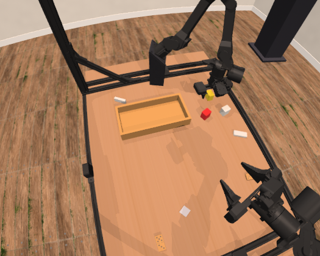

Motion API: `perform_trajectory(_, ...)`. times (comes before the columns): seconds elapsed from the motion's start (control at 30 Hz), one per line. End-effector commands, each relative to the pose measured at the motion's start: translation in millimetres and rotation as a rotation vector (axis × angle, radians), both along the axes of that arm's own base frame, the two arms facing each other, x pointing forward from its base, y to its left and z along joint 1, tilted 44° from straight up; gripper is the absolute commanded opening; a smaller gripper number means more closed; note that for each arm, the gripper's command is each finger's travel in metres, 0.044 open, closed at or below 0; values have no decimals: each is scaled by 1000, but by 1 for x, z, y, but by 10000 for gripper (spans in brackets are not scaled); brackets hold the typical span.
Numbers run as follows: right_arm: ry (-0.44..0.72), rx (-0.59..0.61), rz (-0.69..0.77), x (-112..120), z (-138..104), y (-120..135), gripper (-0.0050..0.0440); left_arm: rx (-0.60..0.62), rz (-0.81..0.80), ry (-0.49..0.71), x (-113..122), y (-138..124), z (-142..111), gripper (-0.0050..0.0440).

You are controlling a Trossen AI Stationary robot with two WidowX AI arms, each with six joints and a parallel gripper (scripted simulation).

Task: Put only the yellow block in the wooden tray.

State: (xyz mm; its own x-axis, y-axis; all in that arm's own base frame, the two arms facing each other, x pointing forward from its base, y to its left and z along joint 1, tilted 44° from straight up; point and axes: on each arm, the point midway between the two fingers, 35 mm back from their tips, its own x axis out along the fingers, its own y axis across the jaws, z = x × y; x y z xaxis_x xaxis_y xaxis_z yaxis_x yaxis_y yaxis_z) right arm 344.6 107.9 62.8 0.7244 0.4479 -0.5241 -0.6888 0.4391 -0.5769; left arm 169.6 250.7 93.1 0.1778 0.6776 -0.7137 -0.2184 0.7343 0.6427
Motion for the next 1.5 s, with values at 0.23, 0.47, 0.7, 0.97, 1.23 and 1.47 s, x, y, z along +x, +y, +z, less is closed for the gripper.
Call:
perform_trajectory(0.23,1,0,1,0,-1,0,400,-6,-4,9,0,0,-3,201)
perform_trajectory(0.47,1,0,1,0,-1,0,400,-6,-4,9,0,0,-3,155)
perform_trajectory(0.7,1,0,1,0,-1,0,400,-6,-4,9,0,0,-3,121)
perform_trajectory(0.97,1,0,1,0,-1,0,400,-9,-3,8,-1,-13,13,0)
perform_trajectory(1.23,1,0,1,0,-1,0,400,-10,-3,8,-5,-33,34,0)
perform_trajectory(1.47,1,0,1,0,-1,0,400,-7,-4,9,-14,-54,55,0)
